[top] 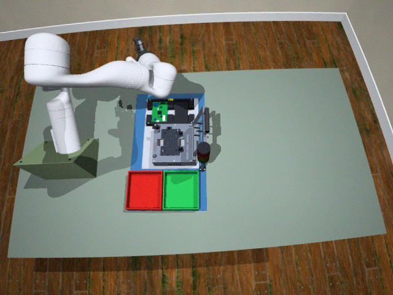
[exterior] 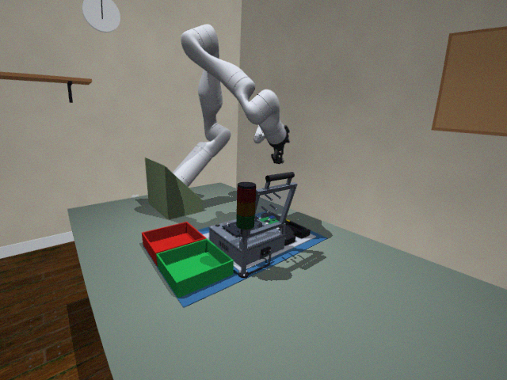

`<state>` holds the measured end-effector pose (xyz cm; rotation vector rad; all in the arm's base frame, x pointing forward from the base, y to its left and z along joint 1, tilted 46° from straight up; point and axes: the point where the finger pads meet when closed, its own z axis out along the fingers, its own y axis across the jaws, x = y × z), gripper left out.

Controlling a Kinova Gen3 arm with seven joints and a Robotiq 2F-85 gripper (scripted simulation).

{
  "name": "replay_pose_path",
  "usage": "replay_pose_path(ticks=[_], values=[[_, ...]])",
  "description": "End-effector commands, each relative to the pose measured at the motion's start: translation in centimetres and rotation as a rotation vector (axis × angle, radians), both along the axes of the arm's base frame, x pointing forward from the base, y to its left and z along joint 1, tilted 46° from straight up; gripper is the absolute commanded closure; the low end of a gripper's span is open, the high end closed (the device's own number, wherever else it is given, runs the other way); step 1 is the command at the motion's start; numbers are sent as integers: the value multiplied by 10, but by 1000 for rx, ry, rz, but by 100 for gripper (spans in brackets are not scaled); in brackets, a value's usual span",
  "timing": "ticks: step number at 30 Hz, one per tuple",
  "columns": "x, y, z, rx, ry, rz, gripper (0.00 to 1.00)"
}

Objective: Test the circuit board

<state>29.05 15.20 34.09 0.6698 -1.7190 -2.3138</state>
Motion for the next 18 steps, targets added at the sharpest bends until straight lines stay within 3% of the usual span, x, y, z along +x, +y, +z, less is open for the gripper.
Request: replay_pose_path(ticks=[1, 9, 11, 18], values=[[1, -12, -1, -55, -186, -57, 0], [8, -41, -32, -191, -761, -77, 0], [8, -41, -32, -191, -761, -77, 0], [30, -72, -48, -308, -1141, -33, 0]])
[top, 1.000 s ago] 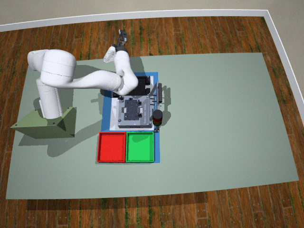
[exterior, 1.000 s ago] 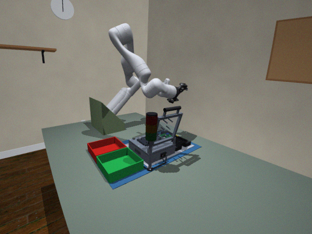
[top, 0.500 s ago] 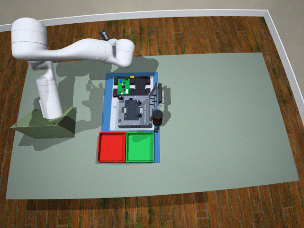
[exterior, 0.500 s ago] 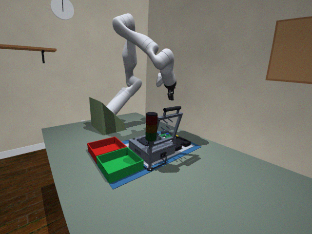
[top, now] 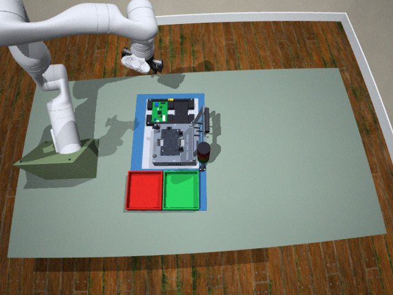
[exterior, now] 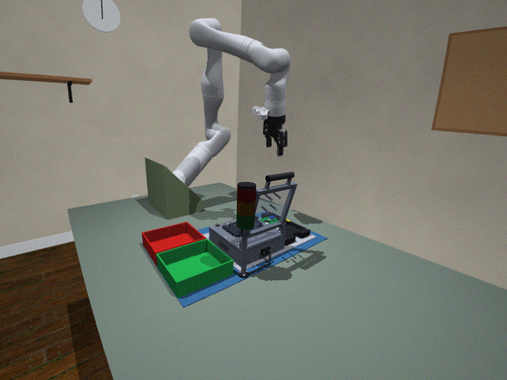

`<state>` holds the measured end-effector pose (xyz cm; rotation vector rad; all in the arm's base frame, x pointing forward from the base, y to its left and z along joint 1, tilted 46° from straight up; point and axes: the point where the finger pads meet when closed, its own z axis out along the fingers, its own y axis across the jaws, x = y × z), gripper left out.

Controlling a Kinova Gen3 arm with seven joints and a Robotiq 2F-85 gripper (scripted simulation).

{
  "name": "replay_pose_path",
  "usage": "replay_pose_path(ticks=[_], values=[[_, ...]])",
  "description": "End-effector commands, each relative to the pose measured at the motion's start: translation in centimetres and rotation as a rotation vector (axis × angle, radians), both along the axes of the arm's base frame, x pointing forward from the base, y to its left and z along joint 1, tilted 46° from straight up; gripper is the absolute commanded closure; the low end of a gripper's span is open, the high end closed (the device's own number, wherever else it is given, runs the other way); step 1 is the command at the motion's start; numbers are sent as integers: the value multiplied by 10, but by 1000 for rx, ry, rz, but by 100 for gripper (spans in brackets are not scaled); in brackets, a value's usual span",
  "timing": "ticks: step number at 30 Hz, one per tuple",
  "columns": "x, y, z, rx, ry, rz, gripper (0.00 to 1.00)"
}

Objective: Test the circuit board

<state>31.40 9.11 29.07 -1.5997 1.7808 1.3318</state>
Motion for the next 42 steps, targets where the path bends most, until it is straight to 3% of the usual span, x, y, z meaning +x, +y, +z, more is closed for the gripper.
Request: replay_pose_path(ticks=[1, 8, 15, 42], values=[[9, -15, 1, -57, -106, -19, 0], [26, -37, -2, -154, -304, 10, 0], [32, -45, -2, -185, -363, 20, 0], [33, -46, -2, -192, -376, 23, 0]])
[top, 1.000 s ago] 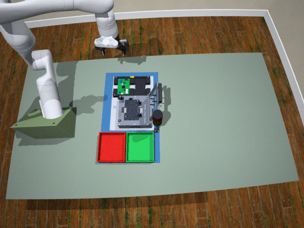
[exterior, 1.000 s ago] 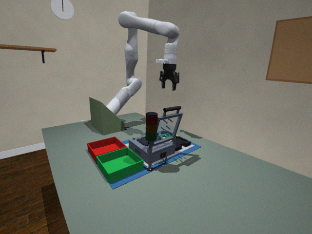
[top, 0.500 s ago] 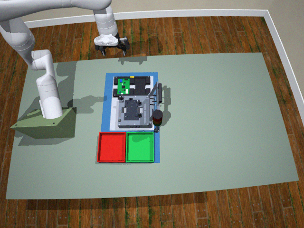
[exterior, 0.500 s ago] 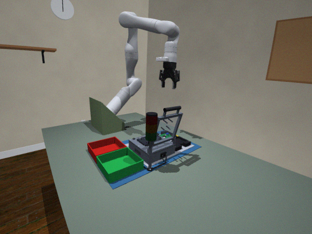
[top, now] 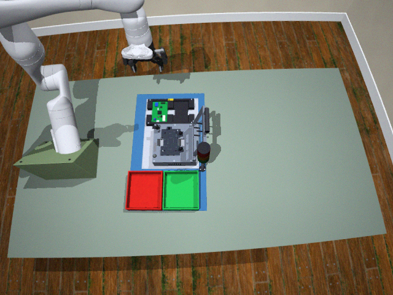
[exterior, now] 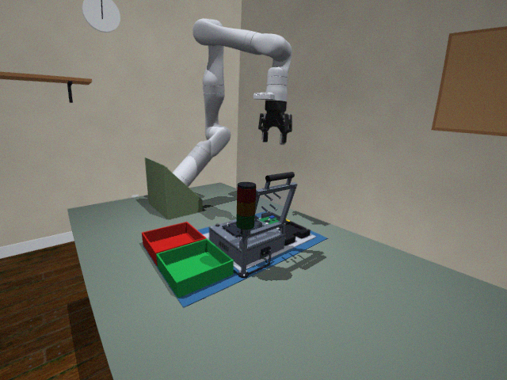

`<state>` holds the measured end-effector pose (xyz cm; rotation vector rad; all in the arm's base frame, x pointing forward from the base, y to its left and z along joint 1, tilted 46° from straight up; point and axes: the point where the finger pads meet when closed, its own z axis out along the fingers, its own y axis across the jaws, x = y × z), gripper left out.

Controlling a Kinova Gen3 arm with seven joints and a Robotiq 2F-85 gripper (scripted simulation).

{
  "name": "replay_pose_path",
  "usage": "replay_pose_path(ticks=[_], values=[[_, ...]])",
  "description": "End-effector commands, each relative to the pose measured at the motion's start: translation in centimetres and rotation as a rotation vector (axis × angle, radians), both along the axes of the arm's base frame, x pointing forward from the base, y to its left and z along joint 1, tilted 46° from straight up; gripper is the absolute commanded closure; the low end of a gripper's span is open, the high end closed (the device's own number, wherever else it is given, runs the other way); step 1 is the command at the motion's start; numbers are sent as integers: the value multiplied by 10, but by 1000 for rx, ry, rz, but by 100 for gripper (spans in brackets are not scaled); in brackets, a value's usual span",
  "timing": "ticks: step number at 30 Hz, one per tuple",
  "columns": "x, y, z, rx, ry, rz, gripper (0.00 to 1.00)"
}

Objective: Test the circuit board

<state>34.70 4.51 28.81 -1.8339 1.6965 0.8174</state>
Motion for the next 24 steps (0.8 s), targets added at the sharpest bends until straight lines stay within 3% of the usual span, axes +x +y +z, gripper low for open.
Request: replay_pose_path(ticks=[1, 11, 24], values=[[0, 0, 0, 0, -1, -1, 0], [0, 5, -5, 0, 0, -1, 0], [-3, 27, -26, 0, 0, -1, 0]])
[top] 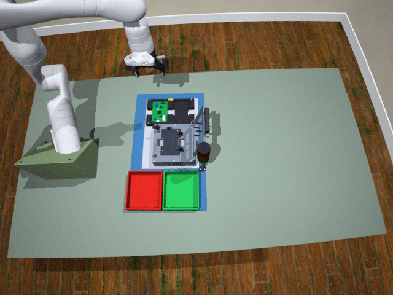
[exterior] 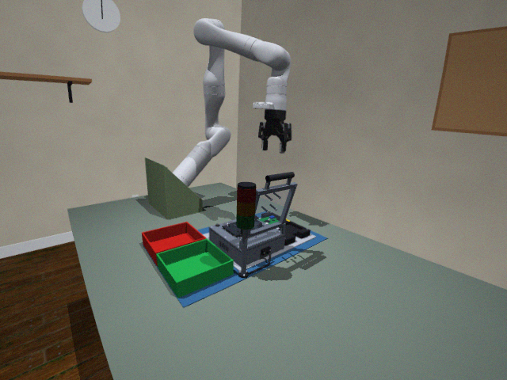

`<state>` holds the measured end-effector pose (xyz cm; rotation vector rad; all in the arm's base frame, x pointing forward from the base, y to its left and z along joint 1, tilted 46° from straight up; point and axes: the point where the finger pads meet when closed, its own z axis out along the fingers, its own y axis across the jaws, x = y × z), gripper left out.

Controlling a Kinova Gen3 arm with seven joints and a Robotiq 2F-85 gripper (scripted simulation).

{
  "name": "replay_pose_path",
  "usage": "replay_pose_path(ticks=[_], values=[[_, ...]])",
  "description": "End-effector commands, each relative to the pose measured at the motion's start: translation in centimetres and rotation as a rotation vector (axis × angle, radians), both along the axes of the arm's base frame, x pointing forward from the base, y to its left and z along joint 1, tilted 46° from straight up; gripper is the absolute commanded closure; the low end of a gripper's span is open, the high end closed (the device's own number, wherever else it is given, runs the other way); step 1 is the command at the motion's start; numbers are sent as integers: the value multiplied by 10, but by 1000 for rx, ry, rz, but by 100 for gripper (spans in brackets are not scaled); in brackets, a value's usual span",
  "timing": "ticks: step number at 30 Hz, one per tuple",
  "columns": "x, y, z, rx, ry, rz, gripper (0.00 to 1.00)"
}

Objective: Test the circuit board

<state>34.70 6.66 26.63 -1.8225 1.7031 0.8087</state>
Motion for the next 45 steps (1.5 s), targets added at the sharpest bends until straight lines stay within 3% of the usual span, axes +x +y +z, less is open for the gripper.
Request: replay_pose_path(ticks=[1, 12, 27, 45], values=[[-4, 9, -7, 0, 3, 11, 0], [-7, 40, -37, 0, 3, 11, 0], [-15, 100, -95, 0, 3, 11, 0], [-20, 144, -138, 0, 3, 11, 0]])
